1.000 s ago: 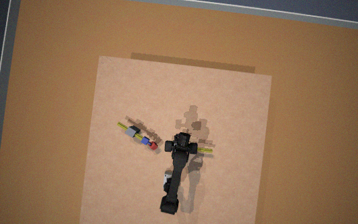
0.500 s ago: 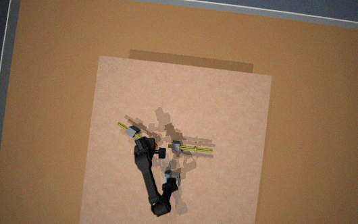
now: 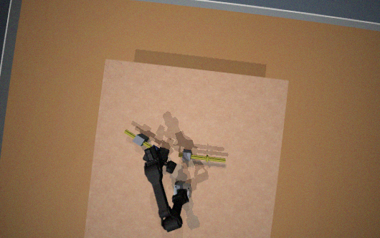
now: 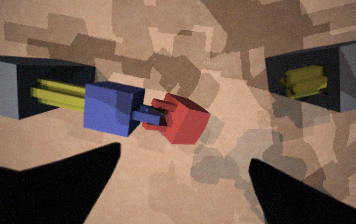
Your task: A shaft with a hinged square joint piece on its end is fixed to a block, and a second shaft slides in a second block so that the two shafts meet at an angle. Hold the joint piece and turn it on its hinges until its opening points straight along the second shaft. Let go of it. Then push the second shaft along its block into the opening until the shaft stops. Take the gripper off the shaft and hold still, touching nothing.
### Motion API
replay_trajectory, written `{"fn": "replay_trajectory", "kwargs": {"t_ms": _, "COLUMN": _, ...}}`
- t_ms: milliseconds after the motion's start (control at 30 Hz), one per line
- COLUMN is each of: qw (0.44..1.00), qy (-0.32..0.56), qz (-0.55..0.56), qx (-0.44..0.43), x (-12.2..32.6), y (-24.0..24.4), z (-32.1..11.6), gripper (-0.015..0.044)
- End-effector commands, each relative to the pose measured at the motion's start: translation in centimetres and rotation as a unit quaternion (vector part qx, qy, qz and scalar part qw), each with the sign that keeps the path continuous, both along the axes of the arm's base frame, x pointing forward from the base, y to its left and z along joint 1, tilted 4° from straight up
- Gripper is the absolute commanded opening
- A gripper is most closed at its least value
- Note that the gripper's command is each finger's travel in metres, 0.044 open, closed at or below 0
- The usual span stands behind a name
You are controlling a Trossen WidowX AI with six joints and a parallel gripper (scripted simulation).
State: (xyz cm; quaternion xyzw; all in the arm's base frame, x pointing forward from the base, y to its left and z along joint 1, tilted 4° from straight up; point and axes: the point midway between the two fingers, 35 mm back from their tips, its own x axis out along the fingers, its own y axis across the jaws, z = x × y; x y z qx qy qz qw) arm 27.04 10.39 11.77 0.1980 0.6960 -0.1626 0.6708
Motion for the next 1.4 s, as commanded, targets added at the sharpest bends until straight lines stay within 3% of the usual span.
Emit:
{"fn": "replay_trajectory", "kwargs": {"t_ms": 0, "qw": 0.999, "qy": -0.001, "qz": -0.049, "qx": 0.005, "x": 0.0, "y": 0.0, "z": -0.1, "gripper": 0.0440}}
{"fn": "replay_trajectory", "kwargs": {"t_ms": 667, "qw": 0.937, "qy": 0.002, "qz": -0.349, "qx": 0.032, "x": -0.1, "y": -0.1, "z": -0.6, "gripper": 0.0440}}
{"fn": "replay_trajectory", "kwargs": {"t_ms": 1367, "qw": 0.778, "qy": 0.025, "qz": -0.625, "qx": 0.066, "x": -0.3, "y": -0.3, "z": -1.2, "gripper": 0.0440}}
